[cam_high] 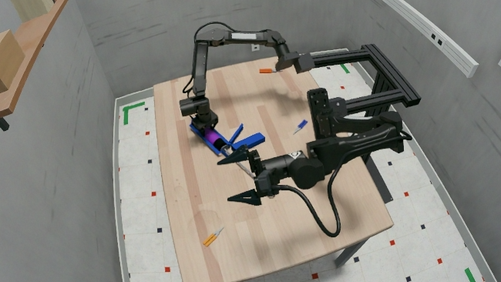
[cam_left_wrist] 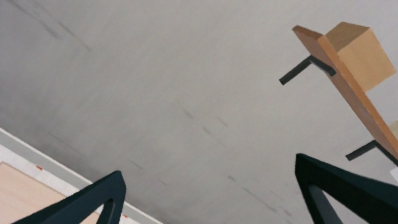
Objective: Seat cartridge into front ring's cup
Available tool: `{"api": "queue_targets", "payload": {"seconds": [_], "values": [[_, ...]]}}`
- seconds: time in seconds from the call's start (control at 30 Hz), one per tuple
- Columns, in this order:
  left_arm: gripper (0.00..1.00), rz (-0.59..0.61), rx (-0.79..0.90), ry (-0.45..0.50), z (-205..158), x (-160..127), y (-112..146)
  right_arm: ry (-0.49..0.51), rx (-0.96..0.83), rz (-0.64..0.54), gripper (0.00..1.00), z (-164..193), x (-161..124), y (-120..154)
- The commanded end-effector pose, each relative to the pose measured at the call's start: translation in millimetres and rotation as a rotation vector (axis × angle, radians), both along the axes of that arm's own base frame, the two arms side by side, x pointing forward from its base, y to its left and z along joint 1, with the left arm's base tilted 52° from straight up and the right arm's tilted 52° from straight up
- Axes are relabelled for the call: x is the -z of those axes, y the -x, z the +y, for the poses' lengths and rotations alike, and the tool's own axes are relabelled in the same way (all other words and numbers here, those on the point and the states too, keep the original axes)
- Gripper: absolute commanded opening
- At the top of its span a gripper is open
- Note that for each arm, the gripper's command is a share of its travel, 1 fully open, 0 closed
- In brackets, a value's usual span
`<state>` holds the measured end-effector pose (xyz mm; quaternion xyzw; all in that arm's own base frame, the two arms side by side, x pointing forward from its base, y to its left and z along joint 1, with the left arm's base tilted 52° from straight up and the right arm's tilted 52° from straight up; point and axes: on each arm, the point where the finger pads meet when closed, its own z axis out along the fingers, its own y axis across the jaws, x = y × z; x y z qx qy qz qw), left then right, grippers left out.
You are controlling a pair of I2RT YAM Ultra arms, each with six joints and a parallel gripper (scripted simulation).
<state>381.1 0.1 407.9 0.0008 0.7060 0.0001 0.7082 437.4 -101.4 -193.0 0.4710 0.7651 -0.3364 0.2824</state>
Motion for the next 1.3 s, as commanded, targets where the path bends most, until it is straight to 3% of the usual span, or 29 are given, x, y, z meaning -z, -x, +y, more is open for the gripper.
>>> {"api": "queue_targets", "payload": {"seconds": [0.0, 0.5, 0.63, 0.87, 1.07, 1.27], "values": [[1.00, -0.011, 0.030, -0.015, -7.6, -9.8, -2.1, 0.005, -0.029, -0.067, 0.56, 16.0, -17.7, -26.0], [1.00, -0.011, 0.030, -0.015, -7.6, -9.8, -2.1, 0.005, -0.029, -0.067, 0.56, 16.0, -17.7, -26.0], [1.00, -0.011, 0.030, -0.015, -7.6, -9.8, -2.1, 0.010, -0.025, -0.014, 0.56, 15.6, 1.0, -8.5], [1.00, -0.011, 0.030, -0.015, -7.6, -9.8, -2.1, 0.006, -0.027, -0.041, 0.56, 17.1, -14.5, -12.9], [1.00, -0.011, 0.030, -0.015, -7.6, -9.8, -2.1, 0.010, -0.028, -0.001, 0.56, 16.3, -8.3, 1.5], [1.00, -0.011, 0.030, -0.015, -7.6, -9.8, -2.1, 0.010, -0.027, -0.005, 0.56, 17.3, -0.2, -3.1]]}}
